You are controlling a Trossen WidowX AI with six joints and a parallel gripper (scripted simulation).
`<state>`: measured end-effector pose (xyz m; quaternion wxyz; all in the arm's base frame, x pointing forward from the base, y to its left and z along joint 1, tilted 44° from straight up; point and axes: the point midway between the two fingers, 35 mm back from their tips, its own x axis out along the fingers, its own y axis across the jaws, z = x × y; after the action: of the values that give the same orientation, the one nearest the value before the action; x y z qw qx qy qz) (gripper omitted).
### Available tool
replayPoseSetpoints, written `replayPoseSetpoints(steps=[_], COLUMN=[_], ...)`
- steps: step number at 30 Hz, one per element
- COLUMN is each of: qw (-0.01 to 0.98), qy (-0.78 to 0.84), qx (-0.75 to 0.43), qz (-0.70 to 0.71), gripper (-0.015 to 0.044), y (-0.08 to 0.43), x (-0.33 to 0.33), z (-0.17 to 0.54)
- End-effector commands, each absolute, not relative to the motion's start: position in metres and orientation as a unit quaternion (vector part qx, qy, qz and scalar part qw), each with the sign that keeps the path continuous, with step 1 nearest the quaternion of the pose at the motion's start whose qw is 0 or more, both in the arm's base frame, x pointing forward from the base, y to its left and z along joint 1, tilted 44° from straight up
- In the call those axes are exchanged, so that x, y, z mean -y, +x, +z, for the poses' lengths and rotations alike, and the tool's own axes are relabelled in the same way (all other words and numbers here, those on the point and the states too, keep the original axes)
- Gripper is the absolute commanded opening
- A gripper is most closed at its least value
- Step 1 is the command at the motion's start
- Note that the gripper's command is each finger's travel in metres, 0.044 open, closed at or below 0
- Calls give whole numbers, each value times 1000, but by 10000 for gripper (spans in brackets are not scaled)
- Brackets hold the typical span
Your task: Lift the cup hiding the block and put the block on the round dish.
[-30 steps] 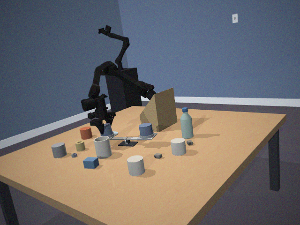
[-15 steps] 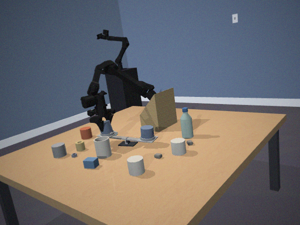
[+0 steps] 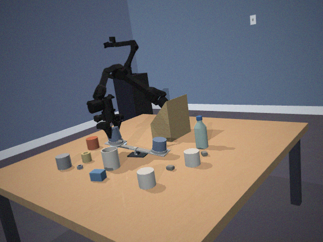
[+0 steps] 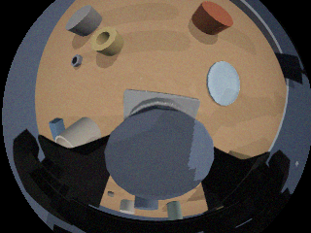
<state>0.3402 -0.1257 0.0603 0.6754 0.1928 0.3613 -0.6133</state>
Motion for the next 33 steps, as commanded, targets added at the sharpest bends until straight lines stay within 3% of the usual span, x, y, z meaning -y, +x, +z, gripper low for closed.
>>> replayPoseSetpoints(steps=[1, 33], qw=[681, 681], qy=[199, 198], qx=[-351, -350], qz=[-611, -612], gripper=[0, 0], y=[345, 341], x=[121, 93], z=[71, 101])
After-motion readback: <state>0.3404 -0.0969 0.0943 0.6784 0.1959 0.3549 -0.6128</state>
